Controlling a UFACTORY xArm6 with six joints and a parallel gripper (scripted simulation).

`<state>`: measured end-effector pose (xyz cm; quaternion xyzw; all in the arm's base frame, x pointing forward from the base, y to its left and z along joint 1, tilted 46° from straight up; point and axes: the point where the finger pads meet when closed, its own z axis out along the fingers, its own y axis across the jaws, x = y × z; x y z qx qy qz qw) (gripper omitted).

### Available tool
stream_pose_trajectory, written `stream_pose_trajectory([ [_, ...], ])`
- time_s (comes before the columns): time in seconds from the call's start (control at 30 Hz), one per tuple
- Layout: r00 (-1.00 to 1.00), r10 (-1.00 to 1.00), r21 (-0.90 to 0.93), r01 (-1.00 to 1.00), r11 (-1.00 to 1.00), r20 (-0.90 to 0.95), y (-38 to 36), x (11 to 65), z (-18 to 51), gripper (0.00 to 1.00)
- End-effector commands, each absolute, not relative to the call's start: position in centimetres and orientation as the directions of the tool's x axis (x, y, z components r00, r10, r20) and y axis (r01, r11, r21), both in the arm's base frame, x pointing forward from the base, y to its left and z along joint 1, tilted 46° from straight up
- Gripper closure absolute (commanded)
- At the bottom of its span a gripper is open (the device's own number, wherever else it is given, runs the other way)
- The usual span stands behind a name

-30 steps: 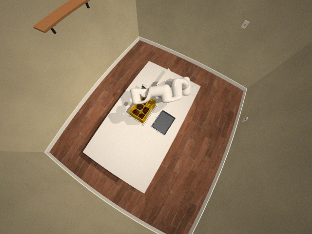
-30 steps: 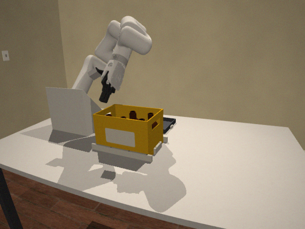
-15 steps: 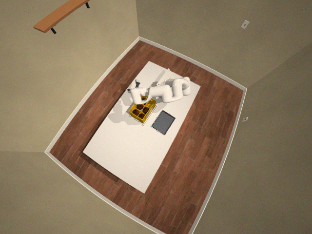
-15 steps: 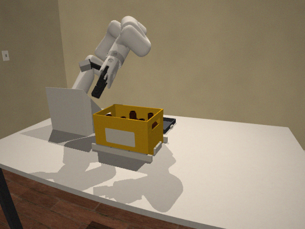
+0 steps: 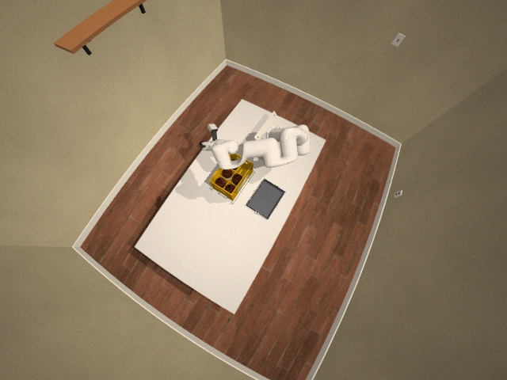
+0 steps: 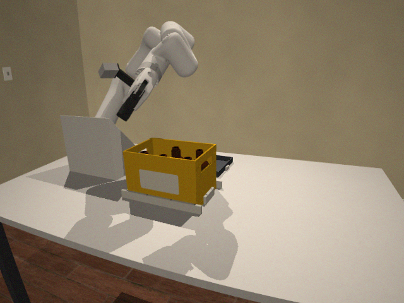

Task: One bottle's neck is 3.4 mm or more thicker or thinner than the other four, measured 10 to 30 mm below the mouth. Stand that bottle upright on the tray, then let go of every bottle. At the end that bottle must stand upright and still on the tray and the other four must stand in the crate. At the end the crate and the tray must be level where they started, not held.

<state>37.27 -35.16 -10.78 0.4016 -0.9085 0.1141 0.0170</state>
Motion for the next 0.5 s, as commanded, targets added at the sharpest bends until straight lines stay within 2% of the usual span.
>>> stream_pose_trajectory([
  [0.0,-0.563,-0.81,-0.25,-0.818,0.518,0.163,-37.2,38.3,-10.6,1.0],
  [0.17,-0.493,-0.849,-0.271,-0.858,0.437,0.192,-38.1,38.9,-10.5,1.0],
  [0.2,-0.423,-0.879,-0.287,-0.889,0.356,0.221,-38.9,39.6,-10.3,1.0],
  [0.47,-0.23,-0.925,-0.314,-0.94,0.13,0.304,-40.8,41.6,-9.7,1.0],
])
